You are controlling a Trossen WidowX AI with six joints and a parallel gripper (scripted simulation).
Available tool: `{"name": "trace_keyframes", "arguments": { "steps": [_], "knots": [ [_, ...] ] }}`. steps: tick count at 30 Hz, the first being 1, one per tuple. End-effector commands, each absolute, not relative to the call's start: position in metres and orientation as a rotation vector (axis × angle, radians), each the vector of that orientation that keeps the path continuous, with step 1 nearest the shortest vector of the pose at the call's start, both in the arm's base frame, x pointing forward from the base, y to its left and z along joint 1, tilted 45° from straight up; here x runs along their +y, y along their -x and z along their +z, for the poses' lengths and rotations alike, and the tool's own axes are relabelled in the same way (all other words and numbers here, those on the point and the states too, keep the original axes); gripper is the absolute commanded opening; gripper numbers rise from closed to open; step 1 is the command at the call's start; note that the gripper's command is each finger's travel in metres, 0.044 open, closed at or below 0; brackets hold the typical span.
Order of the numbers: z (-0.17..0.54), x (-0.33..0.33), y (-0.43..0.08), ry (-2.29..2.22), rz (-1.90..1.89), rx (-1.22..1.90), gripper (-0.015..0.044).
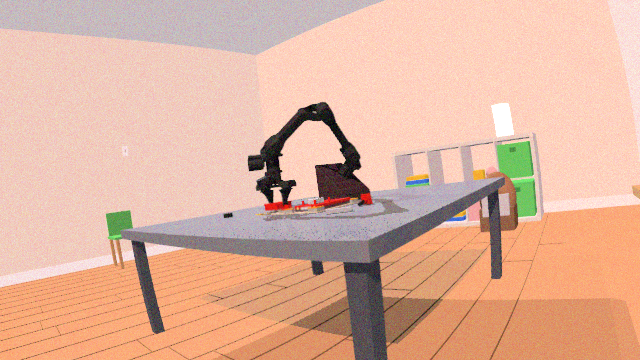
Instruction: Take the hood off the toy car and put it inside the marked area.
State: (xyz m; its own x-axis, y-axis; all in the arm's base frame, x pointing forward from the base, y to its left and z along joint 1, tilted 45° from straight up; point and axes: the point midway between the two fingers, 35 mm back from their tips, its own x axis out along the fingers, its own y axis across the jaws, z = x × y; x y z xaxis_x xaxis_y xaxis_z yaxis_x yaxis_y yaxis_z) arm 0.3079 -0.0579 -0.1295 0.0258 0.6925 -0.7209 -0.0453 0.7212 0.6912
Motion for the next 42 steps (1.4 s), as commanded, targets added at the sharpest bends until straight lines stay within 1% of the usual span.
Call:
{"name": "trace_keyframes", "arguments": {
  "steps": [1, 19, 36, 42],
  "knots": [
    [-0.131, -0.056, -0.307, -0.578, 0.618, 1.445, 0.0000],
    [-0.137, -0.050, -0.307, -0.579, 0.619, 1.445, 0.0000],
    [-0.132, -0.056, -0.309, -0.569, 0.620, 1.445, 0.0440],
    [-0.091, -0.098, -0.307, -0.572, 0.623, 1.446, 0.0440]
  ]
}}
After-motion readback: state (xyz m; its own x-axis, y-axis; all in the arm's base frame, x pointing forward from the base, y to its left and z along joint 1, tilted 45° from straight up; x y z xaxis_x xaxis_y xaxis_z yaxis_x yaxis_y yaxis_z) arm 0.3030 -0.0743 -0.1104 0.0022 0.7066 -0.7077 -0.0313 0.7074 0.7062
